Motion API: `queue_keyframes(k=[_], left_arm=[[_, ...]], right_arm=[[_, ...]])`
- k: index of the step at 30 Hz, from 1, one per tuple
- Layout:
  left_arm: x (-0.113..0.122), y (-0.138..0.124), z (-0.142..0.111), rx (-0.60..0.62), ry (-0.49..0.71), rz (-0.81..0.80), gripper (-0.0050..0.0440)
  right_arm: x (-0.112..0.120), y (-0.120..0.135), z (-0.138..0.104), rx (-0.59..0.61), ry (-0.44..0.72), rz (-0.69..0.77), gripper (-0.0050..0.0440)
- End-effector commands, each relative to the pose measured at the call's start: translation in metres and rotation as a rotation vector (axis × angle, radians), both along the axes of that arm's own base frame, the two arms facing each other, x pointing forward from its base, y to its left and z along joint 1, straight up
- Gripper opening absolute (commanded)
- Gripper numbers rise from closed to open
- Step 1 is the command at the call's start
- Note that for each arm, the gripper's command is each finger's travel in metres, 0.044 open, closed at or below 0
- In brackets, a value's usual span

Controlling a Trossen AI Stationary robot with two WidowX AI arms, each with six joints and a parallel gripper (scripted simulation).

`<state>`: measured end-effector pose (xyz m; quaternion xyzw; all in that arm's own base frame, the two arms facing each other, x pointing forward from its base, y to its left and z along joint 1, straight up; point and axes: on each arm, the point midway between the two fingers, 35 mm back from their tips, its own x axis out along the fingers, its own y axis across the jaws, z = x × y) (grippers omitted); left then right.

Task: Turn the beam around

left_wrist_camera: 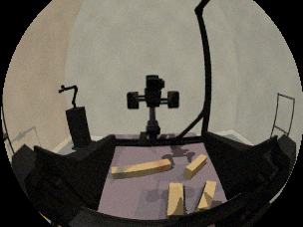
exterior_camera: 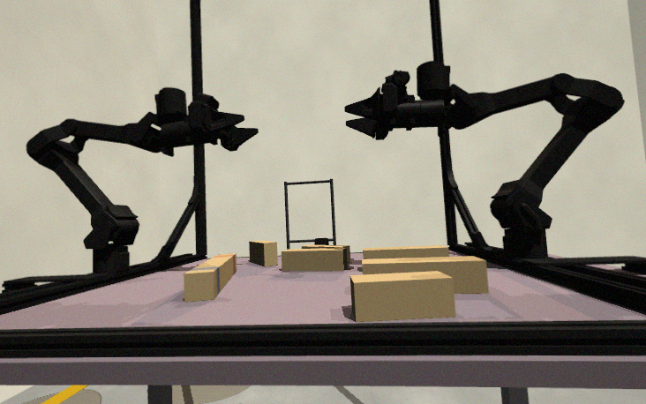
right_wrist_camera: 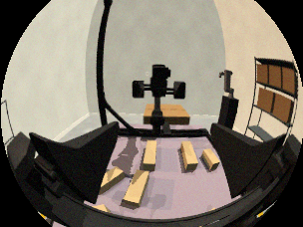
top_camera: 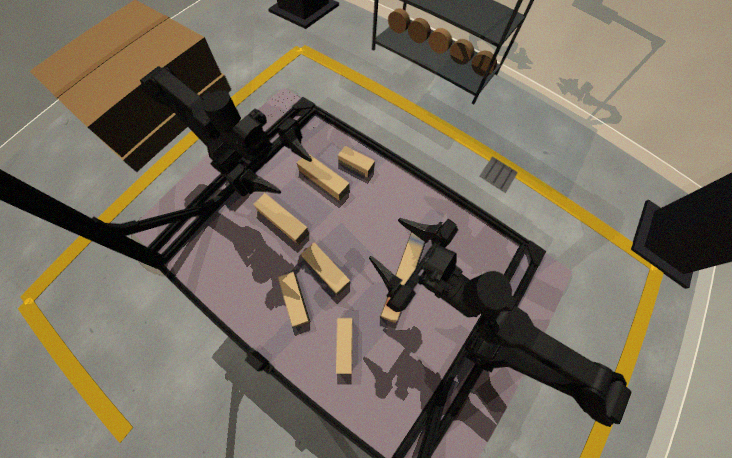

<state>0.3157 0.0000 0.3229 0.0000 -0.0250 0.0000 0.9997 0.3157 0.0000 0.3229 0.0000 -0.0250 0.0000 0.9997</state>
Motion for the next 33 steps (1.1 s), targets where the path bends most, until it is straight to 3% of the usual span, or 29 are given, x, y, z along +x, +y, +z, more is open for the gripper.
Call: queue_keyframes(k=[1,18,33], left_arm=[[0.0,0.0,0.0,0.0,0.0,0.0,0.044],[0.0,0.0,-0.001,0.0,0.006,0.0,0.044],[-0.005,0.0,-0.093,0.012,0.521,-0.003,0.044]], right_arm=[[0.0,0.0,0.0,0.0,0.0,0.0,0.044],[0.001,0.0,-0.001,0.005,0.006,0.0,0.044],[0.03,-0.005,-0.102,0.405,0.511,-0.098,0.044]])
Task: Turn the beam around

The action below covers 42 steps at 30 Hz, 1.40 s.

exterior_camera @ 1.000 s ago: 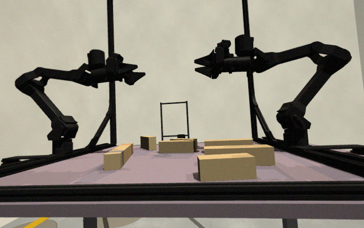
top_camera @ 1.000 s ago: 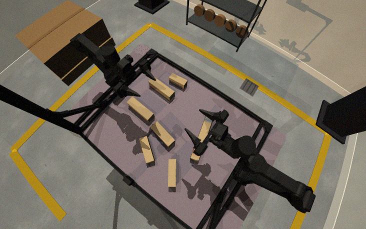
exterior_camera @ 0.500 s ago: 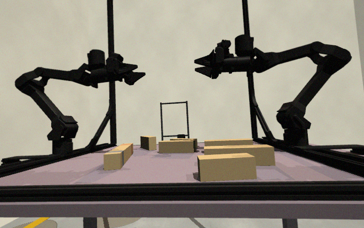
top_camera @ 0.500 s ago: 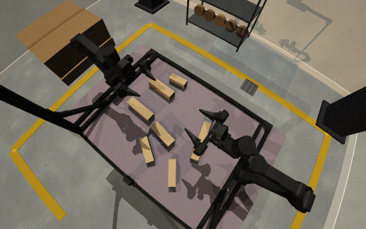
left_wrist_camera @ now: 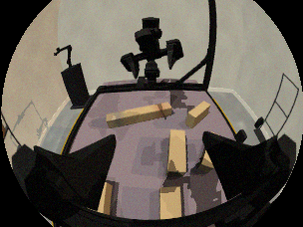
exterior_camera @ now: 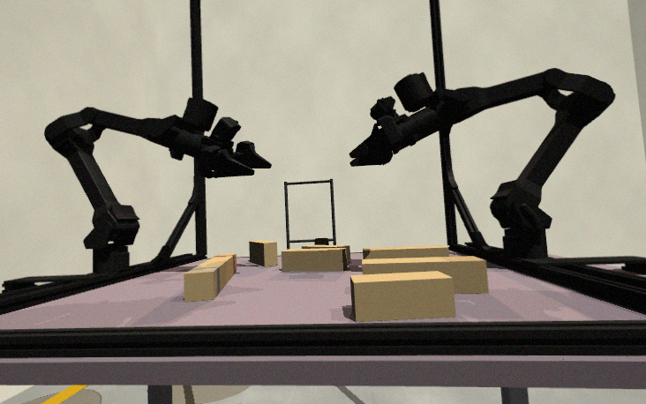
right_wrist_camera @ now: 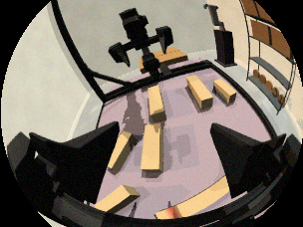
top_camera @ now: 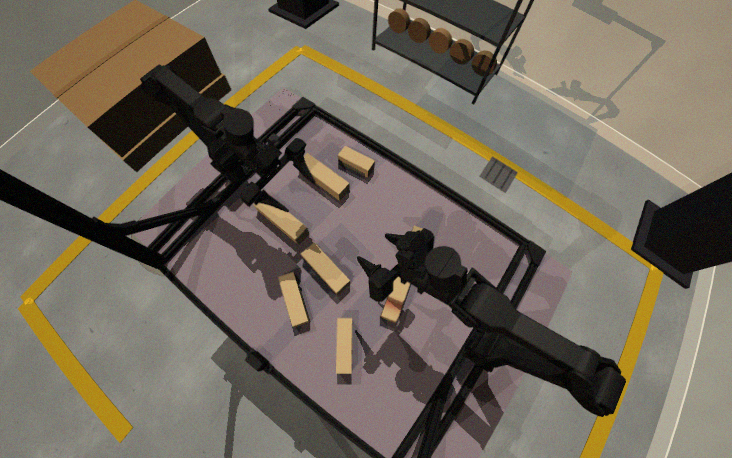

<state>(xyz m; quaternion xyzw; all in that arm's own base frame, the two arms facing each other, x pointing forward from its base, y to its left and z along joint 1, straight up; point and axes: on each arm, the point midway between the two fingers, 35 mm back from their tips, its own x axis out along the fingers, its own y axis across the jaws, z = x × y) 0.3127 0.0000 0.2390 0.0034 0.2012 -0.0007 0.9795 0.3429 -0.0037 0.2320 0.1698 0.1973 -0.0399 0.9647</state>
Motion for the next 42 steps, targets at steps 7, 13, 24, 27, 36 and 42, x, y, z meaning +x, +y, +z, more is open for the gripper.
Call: queue_keyframes(k=[7,13,24,27,36,42], left_arm=[[-0.022,0.0,-0.044,0.009,0.297,-0.006,0.044],[-0.05,0.0,-0.072,0.013,0.529,-0.01,0.044],[-0.104,0.0,-0.096,0.017,0.877,-0.019,0.044],[-0.125,0.0,-0.099,0.018,0.993,-0.022,0.044],[-0.155,0.0,-0.098,0.018,1.166,-0.028,0.044],[-0.155,0.0,-0.098,0.018,1.166,-0.028,0.044]], right_arm=[[0.0,-0.003,-0.054,0.21,0.293,-0.135,0.044],[-0.011,-0.005,-0.092,0.344,0.515,-0.279,0.044],[-0.04,-0.006,-0.137,0.495,0.831,-0.555,0.044],[-0.052,-0.007,-0.148,0.529,0.929,-0.663,0.044],[-0.07,-0.007,-0.16,0.563,1.067,-0.836,0.044],[-0.07,-0.007,-0.169,0.563,1.067,-0.836,0.044]])
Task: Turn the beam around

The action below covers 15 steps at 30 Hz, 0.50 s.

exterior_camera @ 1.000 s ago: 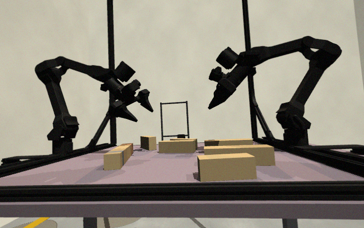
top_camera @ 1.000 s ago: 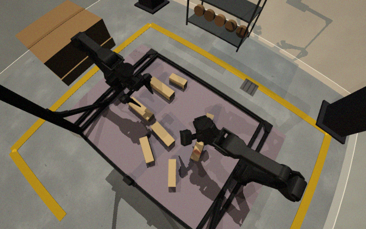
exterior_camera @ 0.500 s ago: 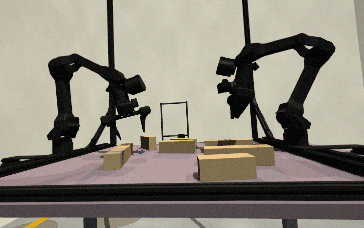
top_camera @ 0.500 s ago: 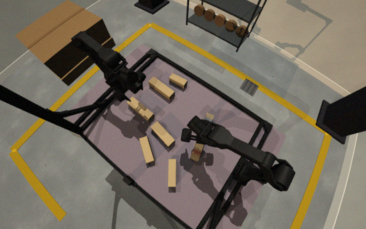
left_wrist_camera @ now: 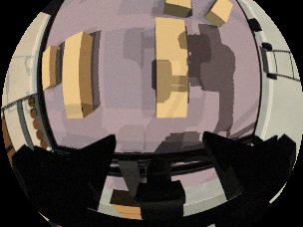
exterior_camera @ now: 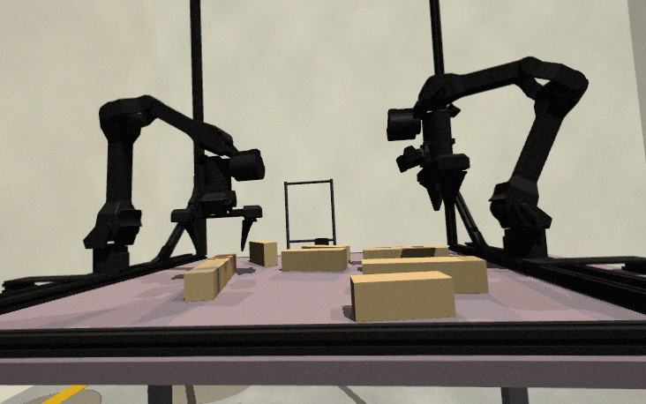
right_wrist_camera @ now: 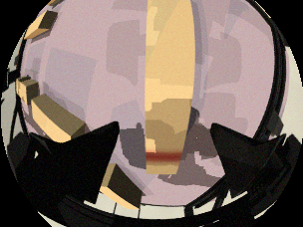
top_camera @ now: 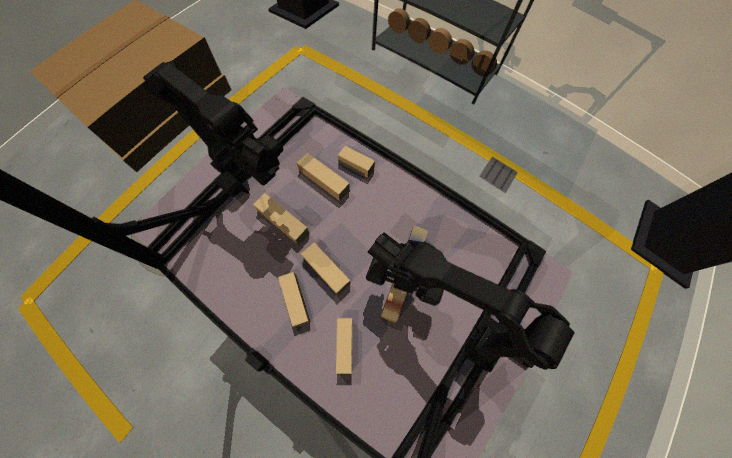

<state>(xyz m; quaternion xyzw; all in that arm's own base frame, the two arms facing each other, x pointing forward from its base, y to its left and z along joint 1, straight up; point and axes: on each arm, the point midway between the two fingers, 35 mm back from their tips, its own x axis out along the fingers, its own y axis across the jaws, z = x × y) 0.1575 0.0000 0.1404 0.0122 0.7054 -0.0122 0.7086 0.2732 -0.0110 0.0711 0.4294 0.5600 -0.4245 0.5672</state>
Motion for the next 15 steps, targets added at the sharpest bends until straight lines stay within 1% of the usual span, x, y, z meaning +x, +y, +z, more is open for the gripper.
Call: queue_keyframes(k=[1,8,10,13,15], left_arm=[[0.0,0.0,0.001,0.0,0.005,-0.004,0.044],[0.0,0.0,0.001,0.0,0.005,-0.004,0.044],[0.0,0.0,0.001,0.0,0.005,-0.004,0.044],[0.0,0.0,0.001,0.0,0.005,-0.004,0.044],[0.0,0.0,0.001,0.0,0.005,-0.004,0.044]], right_arm=[[0.0,0.0,-0.011,0.001,0.012,-0.009,0.044],[0.0,0.0,-0.037,0.001,0.012,-0.009,0.044],[0.0,0.0,-0.037,0.001,0.012,-0.009,0.044],[0.0,0.0,-0.047,0.001,0.012,-0.009,0.044],[-0.001,0.0,-0.049,0.001,0.012,-0.009,0.044]])
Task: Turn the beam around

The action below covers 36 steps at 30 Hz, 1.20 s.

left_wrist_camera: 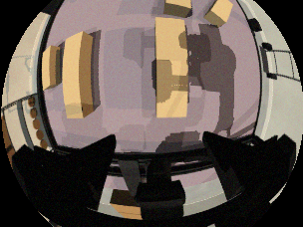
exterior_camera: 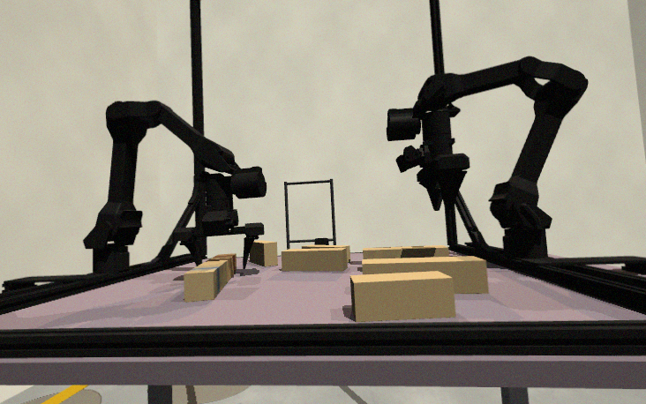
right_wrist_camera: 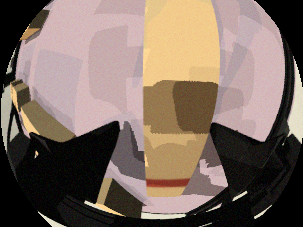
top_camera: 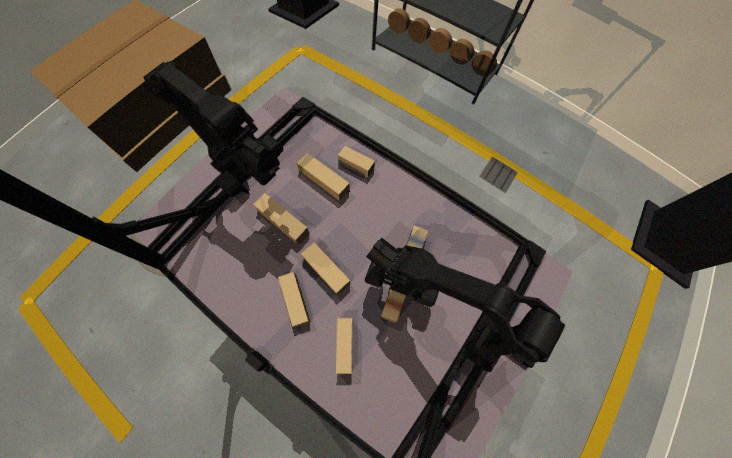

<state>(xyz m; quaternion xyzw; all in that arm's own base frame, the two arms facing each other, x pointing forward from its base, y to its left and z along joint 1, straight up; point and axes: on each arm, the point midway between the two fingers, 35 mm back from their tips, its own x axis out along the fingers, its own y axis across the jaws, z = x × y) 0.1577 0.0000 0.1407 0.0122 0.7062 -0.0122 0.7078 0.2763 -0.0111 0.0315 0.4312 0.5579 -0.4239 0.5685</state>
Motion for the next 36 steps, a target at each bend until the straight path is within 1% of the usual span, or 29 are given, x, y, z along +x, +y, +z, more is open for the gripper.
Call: queue_keyframes(k=[1,8,10,12,17,18,27,29,32,36], left_arm=[[-0.0002,0.0,0.0002,0.0,0.002,-0.004,0.044],[-0.0002,0.0,0.0002,0.0,0.002,-0.004,0.044],[-0.0002,0.0,0.0002,0.0,0.002,-0.004,0.044],[-0.0002,0.0,0.0002,0.0,0.002,-0.004,0.044],[-0.0002,0.0,0.0002,0.0,0.002,-0.004,0.044],[-0.0002,0.0,0.0002,0.0,0.002,-0.004,0.044],[-0.0002,0.0,0.0002,0.0,0.002,-0.004,0.044],[-0.0002,0.0,0.0002,0.0,0.002,-0.004,0.044],[-0.0002,0.0,0.0002,0.0,0.002,-0.004,0.044],[-0.0002,0.0,0.0002,0.0,0.002,-0.004,0.044]], right_arm=[[-0.0037,0.0,-0.0097,0.001,0.018,-0.008,0.044],[-0.0037,0.0,-0.0097,0.001,0.018,-0.008,0.044],[-0.0037,0.0,-0.0097,0.001,0.018,-0.008,0.0392],[-0.0037,0.0,-0.0097,0.001,0.018,-0.008,0.0392],[-0.0037,0.0,-0.0097,0.001,0.018,-0.008,0.0272],[-0.0037,0.0,-0.0097,0.001,0.018,-0.008,0.0272],[-0.0037,0.0,-0.0097,0.001,0.018,-0.008,0.0212],[-0.0037,0.0,-0.0097,0.001,0.018,-0.008,0.0212],[-0.0037,0.0,-0.0097,0.001,0.018,-0.008,0.0192],[-0.0037,0.0,-0.0057,0.001,0.018,-0.008,0.0096]])
